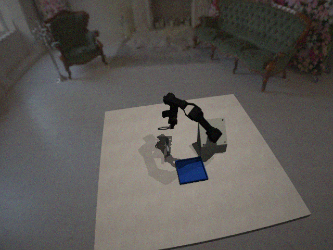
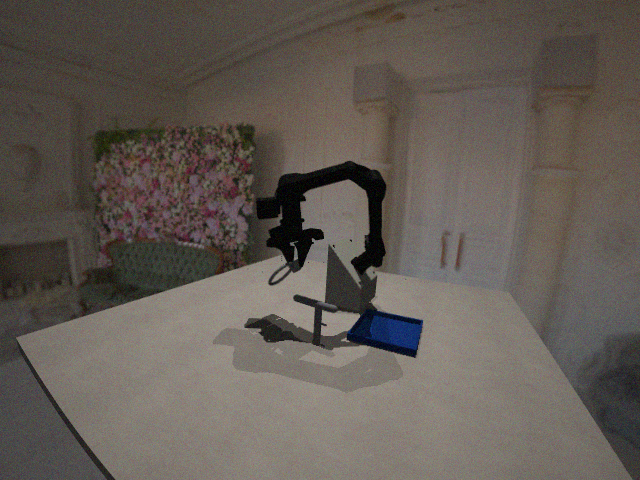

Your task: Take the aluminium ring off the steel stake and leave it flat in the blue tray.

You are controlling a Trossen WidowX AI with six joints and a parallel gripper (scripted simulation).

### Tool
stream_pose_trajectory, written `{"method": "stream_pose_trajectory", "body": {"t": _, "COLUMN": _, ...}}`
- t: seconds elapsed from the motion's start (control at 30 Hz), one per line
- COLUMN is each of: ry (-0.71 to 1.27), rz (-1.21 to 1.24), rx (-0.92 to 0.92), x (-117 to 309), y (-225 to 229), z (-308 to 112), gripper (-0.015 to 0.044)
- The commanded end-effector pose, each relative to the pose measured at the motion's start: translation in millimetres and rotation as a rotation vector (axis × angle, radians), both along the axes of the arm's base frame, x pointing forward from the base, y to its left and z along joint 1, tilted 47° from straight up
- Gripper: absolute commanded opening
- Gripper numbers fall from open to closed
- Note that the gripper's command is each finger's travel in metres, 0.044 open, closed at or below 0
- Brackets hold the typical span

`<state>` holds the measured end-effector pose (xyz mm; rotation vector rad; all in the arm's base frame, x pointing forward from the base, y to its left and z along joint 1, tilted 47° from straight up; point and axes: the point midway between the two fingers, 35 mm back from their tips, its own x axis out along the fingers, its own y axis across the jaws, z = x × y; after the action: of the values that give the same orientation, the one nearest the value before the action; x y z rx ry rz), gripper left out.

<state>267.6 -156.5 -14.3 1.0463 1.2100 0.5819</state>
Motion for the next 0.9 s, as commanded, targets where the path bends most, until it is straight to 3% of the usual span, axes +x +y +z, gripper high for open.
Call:
{"method": "stream_pose_trajectory", "body": {"t": 0.0, "ry": 0.002, "rz": -0.006, "rx": 0.003, "x": 8, "y": -2, "z": 1, "gripper": 0.0}}
{"method": "stream_pose_trajectory", "body": {"t": 0.87, "ry": -0.001, "rz": -0.007, "rx": 0.003, "x": 50, "y": -10, "z": 2, "gripper": 0.0}}
